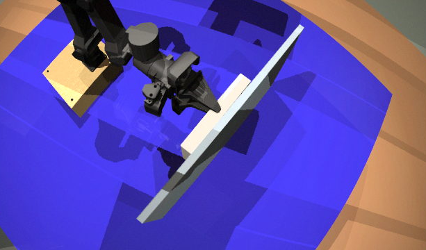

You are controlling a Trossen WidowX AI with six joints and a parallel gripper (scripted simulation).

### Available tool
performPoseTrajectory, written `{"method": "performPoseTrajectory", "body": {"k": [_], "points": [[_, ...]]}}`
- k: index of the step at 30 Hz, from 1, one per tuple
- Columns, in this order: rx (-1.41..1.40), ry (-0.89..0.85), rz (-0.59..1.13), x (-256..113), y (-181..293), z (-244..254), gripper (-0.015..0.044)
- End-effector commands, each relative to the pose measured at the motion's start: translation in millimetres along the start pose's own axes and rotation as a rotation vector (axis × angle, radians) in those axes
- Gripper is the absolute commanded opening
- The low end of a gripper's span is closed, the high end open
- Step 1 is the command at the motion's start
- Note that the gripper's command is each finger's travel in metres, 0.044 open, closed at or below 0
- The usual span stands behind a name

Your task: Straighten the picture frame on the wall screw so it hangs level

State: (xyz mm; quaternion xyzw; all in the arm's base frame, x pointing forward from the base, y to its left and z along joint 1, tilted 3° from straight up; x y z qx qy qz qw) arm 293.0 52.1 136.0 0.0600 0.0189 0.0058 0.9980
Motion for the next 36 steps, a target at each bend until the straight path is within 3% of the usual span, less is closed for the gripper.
{"method": "performPoseTrajectory", "body": {"k": [1, 4, 14, 19, 30, 36], "points": [[-0.024, 0.000, -0.002, 0, 0, 0, 0.0000], [-0.040, 0.000, -0.002, 0, 0, 0, 0.0000], [-0.025, 0.000, 0.000, 0, 0, 0, 0.0260], [-0.016, 0.002, -0.001, -6, 1, 1, 0.0260], [0.133, 0.026, -0.025, -95, 4, 0, 0.0260], [0.143, 0.026, -0.021, -90, 7, 11, 0.0260]]}}
Point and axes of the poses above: the point midway between the two fingers, 35 mm back from their tips, its own x axis out along the fingers, its own z axis across the jaws, y = z × x, the point moved 8 cm from there along -x, back along the fingers, and after that the axes turned 6 degrees about x, right-handed, at the moved point
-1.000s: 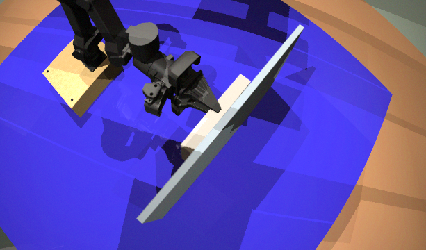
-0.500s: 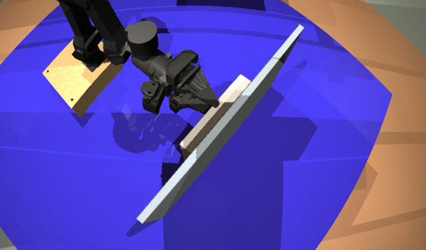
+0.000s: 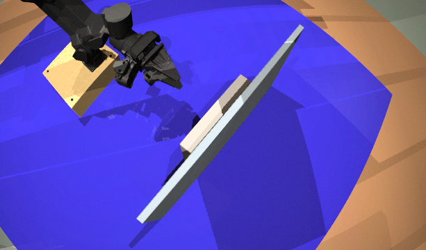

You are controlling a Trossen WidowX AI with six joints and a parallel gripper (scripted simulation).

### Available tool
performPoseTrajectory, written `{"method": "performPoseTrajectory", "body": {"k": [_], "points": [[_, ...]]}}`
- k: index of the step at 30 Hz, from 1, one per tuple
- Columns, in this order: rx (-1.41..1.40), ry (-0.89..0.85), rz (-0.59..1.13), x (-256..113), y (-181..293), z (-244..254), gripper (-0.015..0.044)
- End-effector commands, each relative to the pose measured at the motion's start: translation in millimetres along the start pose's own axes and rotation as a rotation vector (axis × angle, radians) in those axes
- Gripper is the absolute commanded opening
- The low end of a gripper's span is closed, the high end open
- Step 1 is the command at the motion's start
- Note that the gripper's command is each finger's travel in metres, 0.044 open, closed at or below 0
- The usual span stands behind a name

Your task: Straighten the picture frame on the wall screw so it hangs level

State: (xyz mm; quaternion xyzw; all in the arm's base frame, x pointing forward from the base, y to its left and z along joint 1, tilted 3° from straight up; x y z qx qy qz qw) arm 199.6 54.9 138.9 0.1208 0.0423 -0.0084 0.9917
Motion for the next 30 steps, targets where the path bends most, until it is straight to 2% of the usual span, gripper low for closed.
{"method": "performPoseTrajectory", "body": {"k": [1, 6, 12, 30], "points": [[0.033, -0.020, 0.012, 4, 8, 20, 0.0260], [0.098, -0.031, 0.022, -5, 18, 64, 0.0260], [0.165, -0.039, 0.032, -37, 17, 111, 0.0260], [0.167, -0.039, 0.032, -39, 17, 112, 0.0260]]}}
Point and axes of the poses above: the point midway between the two fingers, 35 mm back from their tips, its own x axis out along the fingers, its own z axis across the jaws, y = z × x, the point moved 8 cm from there along -x, back along the fingers, and after that the axes turned 6 degrees about x, right-handed, at the moved point
